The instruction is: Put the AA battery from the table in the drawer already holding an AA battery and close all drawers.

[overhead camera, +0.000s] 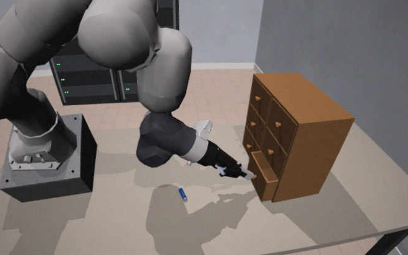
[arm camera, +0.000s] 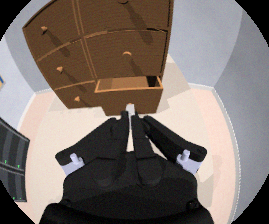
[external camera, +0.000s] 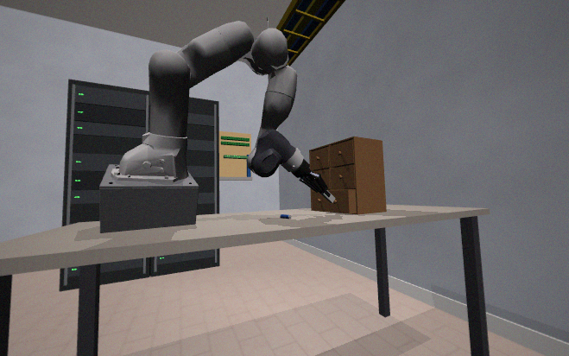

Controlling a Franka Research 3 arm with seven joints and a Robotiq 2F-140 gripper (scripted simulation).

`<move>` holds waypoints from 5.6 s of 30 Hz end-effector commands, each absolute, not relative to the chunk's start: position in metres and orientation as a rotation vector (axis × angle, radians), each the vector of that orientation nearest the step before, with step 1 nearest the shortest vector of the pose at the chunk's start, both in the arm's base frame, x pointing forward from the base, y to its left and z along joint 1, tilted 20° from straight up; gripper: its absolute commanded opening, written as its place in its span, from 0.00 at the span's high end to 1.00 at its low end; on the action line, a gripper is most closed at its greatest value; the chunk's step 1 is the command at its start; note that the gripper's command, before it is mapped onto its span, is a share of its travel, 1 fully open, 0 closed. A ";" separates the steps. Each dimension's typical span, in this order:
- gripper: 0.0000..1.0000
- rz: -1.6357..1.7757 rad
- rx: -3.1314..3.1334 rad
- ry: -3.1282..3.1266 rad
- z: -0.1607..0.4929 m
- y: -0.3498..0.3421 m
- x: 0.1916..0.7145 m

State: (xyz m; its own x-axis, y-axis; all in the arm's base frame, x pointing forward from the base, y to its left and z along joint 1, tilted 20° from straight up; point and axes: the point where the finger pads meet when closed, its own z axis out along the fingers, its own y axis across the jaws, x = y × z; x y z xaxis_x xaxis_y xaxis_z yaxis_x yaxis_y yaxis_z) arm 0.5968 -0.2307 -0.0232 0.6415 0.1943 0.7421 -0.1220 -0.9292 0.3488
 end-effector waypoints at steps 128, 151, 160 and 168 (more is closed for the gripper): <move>1.00 1.178 2.505 0.058 0.018 -0.209 0.566; 1.00 1.177 2.507 0.058 0.107 -0.171 0.535; 1.00 1.089 2.707 0.046 0.093 -0.133 0.556; 1.00 1.021 2.795 0.047 0.089 -0.115 0.561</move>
State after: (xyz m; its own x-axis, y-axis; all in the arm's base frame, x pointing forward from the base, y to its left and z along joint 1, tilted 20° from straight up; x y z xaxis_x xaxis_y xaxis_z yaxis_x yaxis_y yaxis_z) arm 0.5670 -0.1213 0.1109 0.7083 0.1389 0.6922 -0.0300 -0.9736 0.2261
